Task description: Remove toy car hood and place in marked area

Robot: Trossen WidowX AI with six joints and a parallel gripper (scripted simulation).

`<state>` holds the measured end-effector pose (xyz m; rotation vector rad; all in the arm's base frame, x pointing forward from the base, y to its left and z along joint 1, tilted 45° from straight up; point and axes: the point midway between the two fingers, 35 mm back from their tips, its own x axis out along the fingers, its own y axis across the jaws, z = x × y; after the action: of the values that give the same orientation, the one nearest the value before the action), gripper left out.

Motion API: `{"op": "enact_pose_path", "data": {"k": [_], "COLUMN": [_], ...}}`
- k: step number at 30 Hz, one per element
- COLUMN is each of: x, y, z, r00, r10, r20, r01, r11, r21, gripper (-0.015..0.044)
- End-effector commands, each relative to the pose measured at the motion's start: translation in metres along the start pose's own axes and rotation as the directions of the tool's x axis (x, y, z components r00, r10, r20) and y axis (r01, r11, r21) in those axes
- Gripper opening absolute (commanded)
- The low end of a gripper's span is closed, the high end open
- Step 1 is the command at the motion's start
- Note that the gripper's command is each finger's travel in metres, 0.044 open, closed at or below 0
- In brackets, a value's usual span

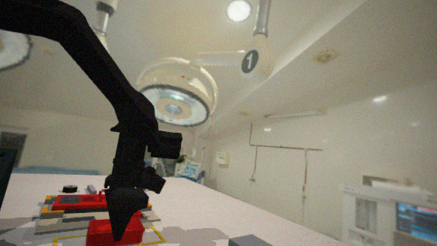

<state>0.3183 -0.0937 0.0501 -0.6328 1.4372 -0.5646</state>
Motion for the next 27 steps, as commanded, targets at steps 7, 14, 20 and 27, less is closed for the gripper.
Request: {"op": "enact_pose_path", "data": {"k": [7,14,20,27], "x": [0.001,0.001,-0.001,-0.068], "y": [0.0,0.0,0.0,0.002], "z": [0.0,0.0,0.0,0.001], "r00": [1.0,1.0,1.0,1.0], "r10": [0.0,0.0,0.0,-0.007], "r20": [0.0,0.0,-0.001,-0.008], "r01": [0.0,0.0,0.0,0.007], "r11": [1.0,1.0,1.0,1.0], "r21": [0.0,0.0,0.0,-0.001], "gripper": [0.0105,0.0289,0.044,0.044]}}
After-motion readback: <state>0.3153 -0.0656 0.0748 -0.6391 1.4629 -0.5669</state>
